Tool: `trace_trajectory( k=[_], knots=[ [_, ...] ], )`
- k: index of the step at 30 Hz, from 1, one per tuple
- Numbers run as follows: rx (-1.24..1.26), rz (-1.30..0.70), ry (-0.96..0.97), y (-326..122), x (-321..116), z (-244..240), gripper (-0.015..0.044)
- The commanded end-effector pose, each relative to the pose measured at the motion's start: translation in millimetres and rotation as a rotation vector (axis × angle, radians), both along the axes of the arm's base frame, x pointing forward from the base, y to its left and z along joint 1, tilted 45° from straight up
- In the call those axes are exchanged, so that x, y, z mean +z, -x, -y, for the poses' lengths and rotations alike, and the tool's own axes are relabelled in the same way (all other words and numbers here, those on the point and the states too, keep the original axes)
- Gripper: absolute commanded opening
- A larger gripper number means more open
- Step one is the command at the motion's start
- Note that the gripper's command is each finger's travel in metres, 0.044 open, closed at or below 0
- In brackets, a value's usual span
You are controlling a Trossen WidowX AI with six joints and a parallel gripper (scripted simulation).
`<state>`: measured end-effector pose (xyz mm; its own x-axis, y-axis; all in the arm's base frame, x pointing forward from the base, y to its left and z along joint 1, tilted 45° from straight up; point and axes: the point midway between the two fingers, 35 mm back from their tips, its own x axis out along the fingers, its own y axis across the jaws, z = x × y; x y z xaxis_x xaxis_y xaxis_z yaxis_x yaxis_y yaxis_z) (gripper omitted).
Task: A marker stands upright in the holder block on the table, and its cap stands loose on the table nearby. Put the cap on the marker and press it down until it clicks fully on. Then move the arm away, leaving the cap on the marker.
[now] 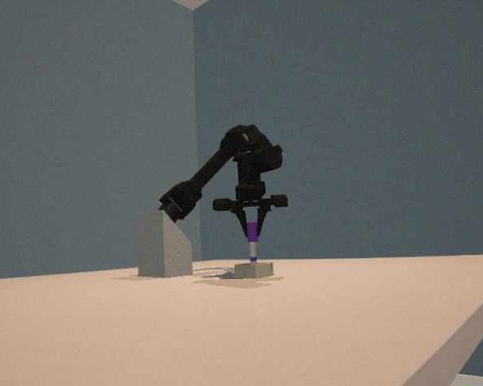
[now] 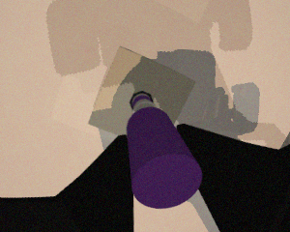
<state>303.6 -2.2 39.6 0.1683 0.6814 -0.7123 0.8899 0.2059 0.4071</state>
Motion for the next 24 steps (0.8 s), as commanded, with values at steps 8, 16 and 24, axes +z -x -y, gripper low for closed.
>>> trace_trajectory(
  k=[8, 16, 24],
  knots=[
    [-0.002, -0.006, -0.006, -2, -14, -14, 0.0000],
    [-0.002, -0.005, -0.008, -3, -21, -22, 0.0000],
    [-0.002, -0.005, -0.008, -3, -21, -22, 0.0000]
  ],
)
